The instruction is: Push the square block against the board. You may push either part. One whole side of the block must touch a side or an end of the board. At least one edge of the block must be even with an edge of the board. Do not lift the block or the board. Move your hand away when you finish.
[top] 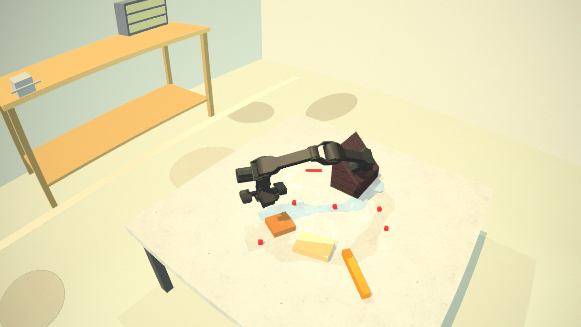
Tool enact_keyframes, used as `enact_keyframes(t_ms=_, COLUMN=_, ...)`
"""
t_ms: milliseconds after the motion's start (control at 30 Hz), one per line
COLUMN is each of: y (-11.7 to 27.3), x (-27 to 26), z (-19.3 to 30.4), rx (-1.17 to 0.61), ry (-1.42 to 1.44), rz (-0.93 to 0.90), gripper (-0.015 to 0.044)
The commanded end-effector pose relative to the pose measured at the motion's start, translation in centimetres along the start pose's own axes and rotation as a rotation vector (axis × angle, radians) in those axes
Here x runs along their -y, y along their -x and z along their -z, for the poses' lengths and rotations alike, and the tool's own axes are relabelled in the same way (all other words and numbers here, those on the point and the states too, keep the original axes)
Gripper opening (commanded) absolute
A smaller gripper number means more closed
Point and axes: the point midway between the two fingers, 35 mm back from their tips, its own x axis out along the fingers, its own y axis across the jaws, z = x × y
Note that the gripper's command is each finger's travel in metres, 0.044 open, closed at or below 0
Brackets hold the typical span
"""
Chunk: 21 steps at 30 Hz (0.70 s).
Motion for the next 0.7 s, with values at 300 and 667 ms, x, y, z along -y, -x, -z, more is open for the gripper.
enact_keyframes(t_ms=300, y=-5.15, x=-0.50, z=-0.33, rx=0.003, ry=0.076, rz=-0.023, gripper=0.0000)
enact_keyframes(t_ms=667, y=-5.13, x=-0.50, z=-1.07, rx=0.003, ry=0.075, rz=-0.022, gripper=0.0000)
